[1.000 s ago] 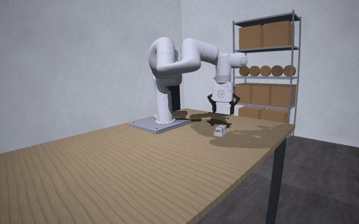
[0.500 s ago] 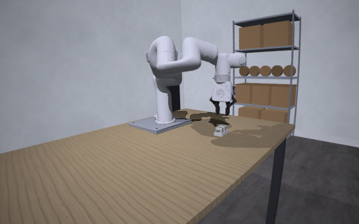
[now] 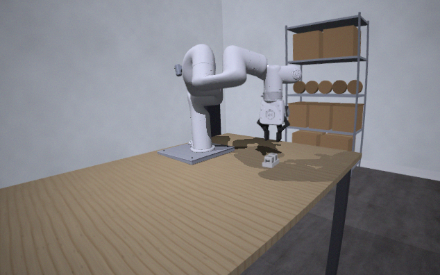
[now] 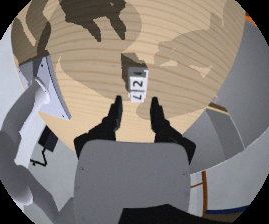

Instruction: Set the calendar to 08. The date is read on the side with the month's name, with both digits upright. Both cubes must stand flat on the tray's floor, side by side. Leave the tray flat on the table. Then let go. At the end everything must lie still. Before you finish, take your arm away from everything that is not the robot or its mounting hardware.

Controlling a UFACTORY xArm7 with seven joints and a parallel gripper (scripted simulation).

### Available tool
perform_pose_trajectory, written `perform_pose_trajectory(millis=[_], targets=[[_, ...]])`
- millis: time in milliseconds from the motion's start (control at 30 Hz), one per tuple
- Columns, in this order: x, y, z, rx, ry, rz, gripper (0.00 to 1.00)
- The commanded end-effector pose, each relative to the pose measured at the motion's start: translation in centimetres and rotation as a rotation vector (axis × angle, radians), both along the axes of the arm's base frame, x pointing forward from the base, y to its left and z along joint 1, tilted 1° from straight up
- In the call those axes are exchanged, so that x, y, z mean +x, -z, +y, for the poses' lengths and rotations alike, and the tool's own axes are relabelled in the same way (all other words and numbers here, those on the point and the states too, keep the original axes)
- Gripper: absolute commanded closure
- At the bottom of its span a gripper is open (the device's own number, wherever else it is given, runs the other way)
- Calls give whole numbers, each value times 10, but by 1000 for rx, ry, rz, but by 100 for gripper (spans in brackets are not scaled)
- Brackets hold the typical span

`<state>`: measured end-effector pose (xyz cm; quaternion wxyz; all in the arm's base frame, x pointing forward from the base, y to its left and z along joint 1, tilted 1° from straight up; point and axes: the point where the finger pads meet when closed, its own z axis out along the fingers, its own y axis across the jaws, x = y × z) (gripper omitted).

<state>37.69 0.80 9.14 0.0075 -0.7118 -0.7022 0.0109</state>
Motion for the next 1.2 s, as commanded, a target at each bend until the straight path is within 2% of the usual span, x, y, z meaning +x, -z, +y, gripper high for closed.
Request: perform_pose_trajectory(millis=[0,567,1167], targets=[[1,-1,0,0,0,-3,51],[1,1,0,0,0,-3,51],[0,20,0,0,0,-3,51]])
